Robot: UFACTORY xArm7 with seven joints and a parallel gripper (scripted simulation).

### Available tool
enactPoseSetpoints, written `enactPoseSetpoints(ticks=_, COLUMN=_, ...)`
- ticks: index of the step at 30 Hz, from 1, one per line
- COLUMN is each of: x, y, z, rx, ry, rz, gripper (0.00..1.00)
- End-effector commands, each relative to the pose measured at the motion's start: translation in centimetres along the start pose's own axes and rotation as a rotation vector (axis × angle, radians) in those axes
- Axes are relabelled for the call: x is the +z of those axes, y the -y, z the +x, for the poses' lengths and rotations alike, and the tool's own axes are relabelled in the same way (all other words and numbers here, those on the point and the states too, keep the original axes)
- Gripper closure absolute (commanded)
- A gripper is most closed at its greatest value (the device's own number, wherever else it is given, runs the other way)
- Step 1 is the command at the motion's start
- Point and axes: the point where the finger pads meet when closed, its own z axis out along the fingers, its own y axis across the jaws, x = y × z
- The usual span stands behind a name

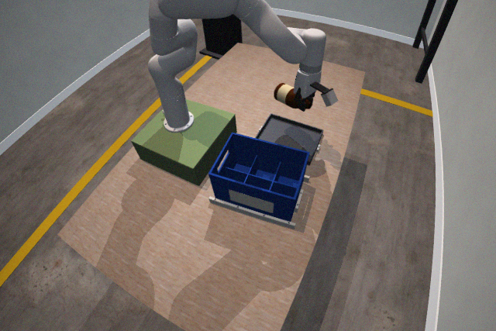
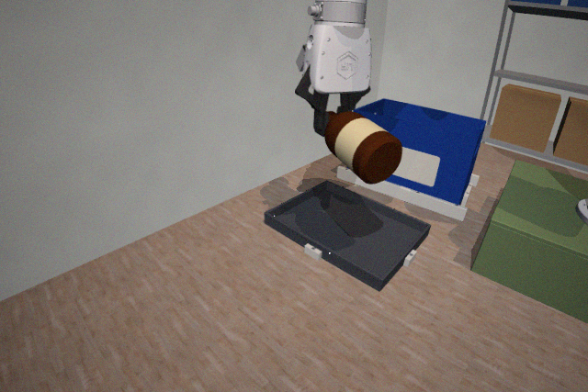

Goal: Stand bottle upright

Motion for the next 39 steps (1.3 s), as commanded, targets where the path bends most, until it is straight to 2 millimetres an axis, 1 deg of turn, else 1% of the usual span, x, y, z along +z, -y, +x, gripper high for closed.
enactPoseSetpoints(ticks=1, x=-0.17, y=0.11, z=0.11, rx=0.030, ry=-0.005, rz=0.001, gripper=1.00)
enactPoseSetpoints(ticks=22, x=-0.17, y=0.11, z=0.11, rx=0.047, ry=-0.005, rz=0.001, gripper=1.00)
enactPoseSetpoints(ticks=39, x=-0.17, y=0.11, z=0.11, rx=0.204, ry=-0.005, rz=0.002, gripper=1.00)
